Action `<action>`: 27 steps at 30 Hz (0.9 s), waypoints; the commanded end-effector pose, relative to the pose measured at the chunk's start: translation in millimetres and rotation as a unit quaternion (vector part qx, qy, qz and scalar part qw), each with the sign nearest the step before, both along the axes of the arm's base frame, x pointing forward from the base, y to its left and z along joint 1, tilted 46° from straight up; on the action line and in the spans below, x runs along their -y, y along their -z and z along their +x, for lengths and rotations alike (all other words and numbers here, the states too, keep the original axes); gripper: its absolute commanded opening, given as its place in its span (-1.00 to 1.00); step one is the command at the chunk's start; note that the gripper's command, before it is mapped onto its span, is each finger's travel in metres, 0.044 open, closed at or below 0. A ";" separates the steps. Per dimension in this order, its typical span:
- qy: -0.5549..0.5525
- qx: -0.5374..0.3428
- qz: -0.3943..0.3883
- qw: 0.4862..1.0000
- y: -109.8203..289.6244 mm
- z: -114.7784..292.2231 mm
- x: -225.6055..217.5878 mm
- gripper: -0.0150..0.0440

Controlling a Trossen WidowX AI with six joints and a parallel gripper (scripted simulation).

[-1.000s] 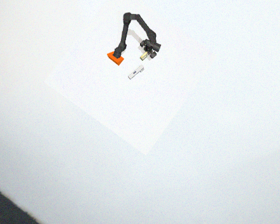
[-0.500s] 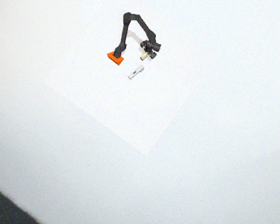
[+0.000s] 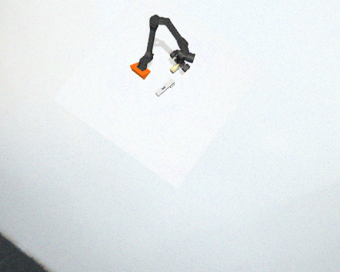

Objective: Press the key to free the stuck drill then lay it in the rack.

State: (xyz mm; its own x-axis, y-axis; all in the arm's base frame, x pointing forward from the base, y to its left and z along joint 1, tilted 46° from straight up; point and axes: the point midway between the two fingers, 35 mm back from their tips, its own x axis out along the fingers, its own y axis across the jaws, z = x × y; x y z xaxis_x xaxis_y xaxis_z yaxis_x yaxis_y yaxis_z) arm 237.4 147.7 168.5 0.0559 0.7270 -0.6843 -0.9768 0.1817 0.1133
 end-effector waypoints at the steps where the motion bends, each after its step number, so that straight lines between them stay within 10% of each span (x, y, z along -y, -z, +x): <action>1: 0.000 -0.004 -0.001 1.000 7.2 -1.4 -2.4 -0.49; 27: 0.000 -0.004 -0.002 1.000 10.2 -2.7 -1.4 -0.49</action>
